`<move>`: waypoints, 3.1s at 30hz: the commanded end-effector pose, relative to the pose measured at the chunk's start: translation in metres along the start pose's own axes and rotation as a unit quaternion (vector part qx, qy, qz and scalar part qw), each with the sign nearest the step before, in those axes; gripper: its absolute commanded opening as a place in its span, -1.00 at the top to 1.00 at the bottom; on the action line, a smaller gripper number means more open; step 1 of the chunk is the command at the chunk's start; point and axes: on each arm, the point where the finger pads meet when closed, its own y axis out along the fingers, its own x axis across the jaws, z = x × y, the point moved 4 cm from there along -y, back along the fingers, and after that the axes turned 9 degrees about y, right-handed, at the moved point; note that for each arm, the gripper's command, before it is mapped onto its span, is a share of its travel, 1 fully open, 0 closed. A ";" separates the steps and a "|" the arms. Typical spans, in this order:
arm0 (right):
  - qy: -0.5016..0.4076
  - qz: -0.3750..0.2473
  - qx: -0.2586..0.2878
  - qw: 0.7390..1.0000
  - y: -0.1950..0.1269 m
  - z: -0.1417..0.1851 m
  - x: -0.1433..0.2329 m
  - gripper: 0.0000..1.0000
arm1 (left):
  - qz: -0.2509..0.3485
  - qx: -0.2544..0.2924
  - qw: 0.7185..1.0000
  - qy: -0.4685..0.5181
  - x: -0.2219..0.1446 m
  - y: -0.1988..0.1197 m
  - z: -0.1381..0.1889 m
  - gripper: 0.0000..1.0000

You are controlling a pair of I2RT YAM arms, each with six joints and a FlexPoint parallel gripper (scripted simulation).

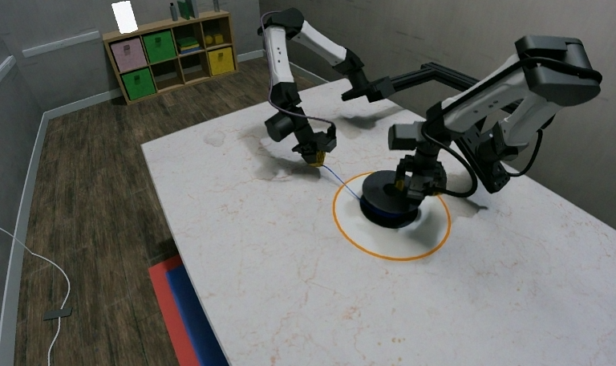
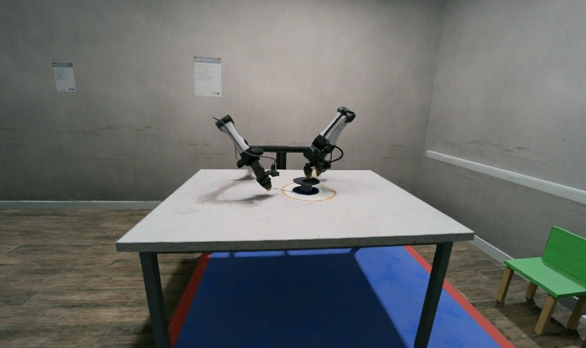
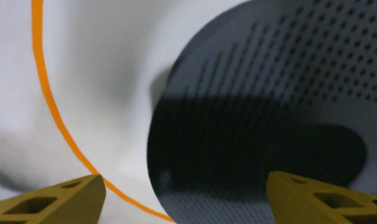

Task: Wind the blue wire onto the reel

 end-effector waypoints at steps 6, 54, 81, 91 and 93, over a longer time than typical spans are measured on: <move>0.009 0.024 -0.007 1.000 -0.013 0.003 -0.010 1.00 | 0.010 -0.016 0.966 0.257 -0.035 -0.007 -0.077 -0.69; 0.009 0.024 -0.007 1.000 -0.012 0.001 -0.010 1.00 | -0.010 -0.018 -0.003 1.000 -0.124 -0.011 -0.019 -0.69; 0.009 0.024 -0.007 1.000 -0.014 0.000 -0.013 1.00 | -0.010 -0.018 -0.003 1.000 -0.132 0.019 -0.019 -0.69; 0.012 0.025 -0.008 1.000 -0.014 0.001 -0.011 1.00 | -0.010 -0.018 -0.003 1.000 -0.132 0.016 -0.020 -0.49; 0.013 0.025 -0.010 1.000 -0.015 0.001 -0.011 1.00 | -0.010 -0.018 -0.003 1.000 -0.132 0.016 -0.020 -0.46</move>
